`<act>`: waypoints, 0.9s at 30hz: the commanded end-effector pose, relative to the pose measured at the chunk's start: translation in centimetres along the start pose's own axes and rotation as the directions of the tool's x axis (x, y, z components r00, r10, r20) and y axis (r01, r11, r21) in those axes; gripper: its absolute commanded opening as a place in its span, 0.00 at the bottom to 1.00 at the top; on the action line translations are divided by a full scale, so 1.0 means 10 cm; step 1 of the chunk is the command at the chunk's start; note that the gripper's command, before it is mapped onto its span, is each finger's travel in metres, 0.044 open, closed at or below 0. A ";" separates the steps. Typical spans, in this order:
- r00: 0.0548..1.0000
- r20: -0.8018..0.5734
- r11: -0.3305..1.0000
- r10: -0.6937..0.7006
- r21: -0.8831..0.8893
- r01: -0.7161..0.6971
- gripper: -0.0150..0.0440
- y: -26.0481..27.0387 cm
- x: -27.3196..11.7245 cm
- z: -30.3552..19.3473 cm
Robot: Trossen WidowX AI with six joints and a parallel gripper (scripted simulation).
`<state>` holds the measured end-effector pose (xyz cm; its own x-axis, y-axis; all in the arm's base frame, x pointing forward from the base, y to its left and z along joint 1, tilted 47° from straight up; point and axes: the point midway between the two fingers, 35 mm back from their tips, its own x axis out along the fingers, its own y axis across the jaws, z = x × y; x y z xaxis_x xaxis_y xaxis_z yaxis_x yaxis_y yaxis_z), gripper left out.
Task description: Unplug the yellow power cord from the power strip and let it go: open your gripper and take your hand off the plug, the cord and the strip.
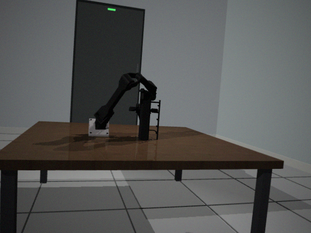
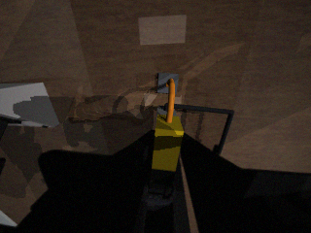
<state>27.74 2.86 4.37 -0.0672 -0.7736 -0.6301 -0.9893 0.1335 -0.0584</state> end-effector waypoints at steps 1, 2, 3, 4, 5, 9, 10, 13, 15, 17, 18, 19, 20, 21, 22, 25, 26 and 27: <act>0.996 0.090 1.000 -0.019 -0.004 0.019 0.25 0.02 -0.15 0.41; 0.996 0.090 1.000 -0.019 -0.004 0.019 0.25 0.02 -0.15 0.43; 0.996 0.090 1.000 -0.019 -0.004 0.019 0.25 0.02 -0.15 0.44; 0.996 0.090 1.000 -0.019 -0.004 0.019 0.25 0.02 -0.16 0.46; 0.996 0.089 1.000 -0.019 -0.004 0.020 0.30 0.02 -0.15 0.44; 0.996 0.086 1.000 -0.021 -0.004 0.021 0.48 0.01 -0.08 0.34; 0.996 0.086 1.000 -0.021 -0.004 0.021 0.52 0.01 -0.08 0.34; 0.996 0.086 1.000 -0.021 -0.004 0.021 0.65 0.01 -0.08 0.34; 0.996 0.086 1.000 -0.021 -0.004 0.021 0.74 0.01 -0.08 0.34; 0.996 0.086 1.000 -0.021 -0.004 0.021 0.83 0.01 -0.08 0.34; 0.996 0.086 1.000 -0.021 -0.004 0.021 0.88 0.00 -0.09 0.36; 0.996 0.087 1.000 -0.021 -0.004 0.021 0.92 0.00 -0.10 0.40; 0.996 0.088 1.000 -0.021 -0.004 0.021 0.97 0.00 -0.12 0.46; 0.996 0.089 1.000 -0.021 -0.004 0.021 1.00 -0.01 -0.15 0.54; 0.996 0.089 1.000 -0.021 -0.004 0.021 1.00 -0.01 -0.17 0.62; 0.996 0.090 1.000 -0.021 -0.003 0.021 1.00 0.01 -0.25 0.90; 0.996 0.090 1.000 -0.021 -0.003 0.021 1.00 0.01 -0.26 0.92; 0.996 0.090 1.000 -0.021 -0.003 0.021 1.00 0.01 -0.26 0.92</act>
<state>29.02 9.34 -0.43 -0.0318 -0.7185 -0.6948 -0.9911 0.1124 -0.0709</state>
